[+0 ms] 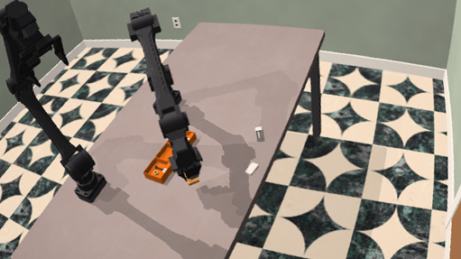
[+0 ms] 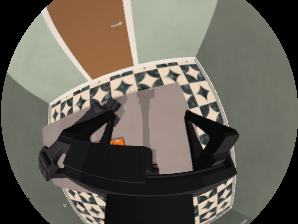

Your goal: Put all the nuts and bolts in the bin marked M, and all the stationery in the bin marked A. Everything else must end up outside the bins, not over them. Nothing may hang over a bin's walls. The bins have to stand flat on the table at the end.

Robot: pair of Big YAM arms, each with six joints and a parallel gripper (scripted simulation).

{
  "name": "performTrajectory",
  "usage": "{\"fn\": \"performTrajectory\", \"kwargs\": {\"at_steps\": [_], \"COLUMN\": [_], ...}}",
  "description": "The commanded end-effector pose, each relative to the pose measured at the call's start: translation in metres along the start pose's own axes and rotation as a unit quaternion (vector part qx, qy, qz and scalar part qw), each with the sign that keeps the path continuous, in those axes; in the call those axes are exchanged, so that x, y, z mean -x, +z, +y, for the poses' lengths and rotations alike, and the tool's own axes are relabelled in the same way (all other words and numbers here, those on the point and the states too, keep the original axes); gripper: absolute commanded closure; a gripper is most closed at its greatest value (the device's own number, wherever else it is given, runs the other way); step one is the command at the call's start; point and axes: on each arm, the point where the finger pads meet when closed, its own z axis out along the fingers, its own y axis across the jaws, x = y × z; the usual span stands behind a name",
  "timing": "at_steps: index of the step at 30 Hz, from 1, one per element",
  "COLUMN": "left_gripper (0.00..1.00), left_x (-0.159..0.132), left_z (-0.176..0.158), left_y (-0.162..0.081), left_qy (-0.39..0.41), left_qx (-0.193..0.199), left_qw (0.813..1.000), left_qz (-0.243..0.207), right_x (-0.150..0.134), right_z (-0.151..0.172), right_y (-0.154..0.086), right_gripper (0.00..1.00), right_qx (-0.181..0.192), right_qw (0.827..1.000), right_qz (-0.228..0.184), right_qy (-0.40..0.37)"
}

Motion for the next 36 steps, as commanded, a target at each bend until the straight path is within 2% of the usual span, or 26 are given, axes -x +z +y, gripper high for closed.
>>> {"fn": "performTrajectory", "kwargs": {"at_steps": [1, 12, 14, 21, 25, 29, 31, 36], "left_gripper": [0.66, 0.66, 0.66, 0.66, 0.66, 0.66, 0.66, 0.66], "left_x": [-0.010, -0.076, -0.076, -0.117, -0.141, -0.164, -0.164, -0.194], "left_z": [-0.008, -0.021, -0.021, -0.029, -0.034, -0.038, -0.038, -0.044], "left_y": [-0.009, -0.006, -0.006, -0.005, -0.004, -0.004, -0.004, -0.003], "left_qy": [-0.003, -0.003, -0.003, -0.003, -0.099, -0.148, -0.148, -0.230], "left_qx": [-0.003, -0.003, -0.003, -0.004, -0.004, -0.003, -0.003, -0.004], "left_qw": [1.000, 1.000, 1.000, 1.000, 0.995, 0.989, 0.989, 0.973], "left_qz": [-0.016, -0.014, -0.014, -0.013, -0.012, -0.005, -0.005, -0.001], "right_x": [-0.003, -0.003, -0.003, -0.003, -0.003, -0.003, -0.003, -0.003], "right_z": [-0.002, -0.002, -0.002, -0.002, -0.002, -0.002, -0.002, -0.002], "right_y": [-0.005, -0.005, -0.005, -0.005, -0.005, -0.005, -0.005, -0.005], "right_gripper": [0.00, 0.00, 0.00, 0.00, 0.00, 0.00, 0.00, 0.00], "right_qx": [-0.001, -0.001, -0.001, -0.001, -0.001, -0.001, -0.001, -0.001], "right_qw": [1.000, 1.000, 1.000, 1.000, 1.000, 1.000, 1.000, 1.000], "right_qz": [0.001, 0.001, 0.001, 0.001, 0.001, 0.001, 0.001, 0.001], "right_qy": [-0.004, -0.004, -0.004, -0.004, -0.004, -0.004, -0.004, -0.004]}}
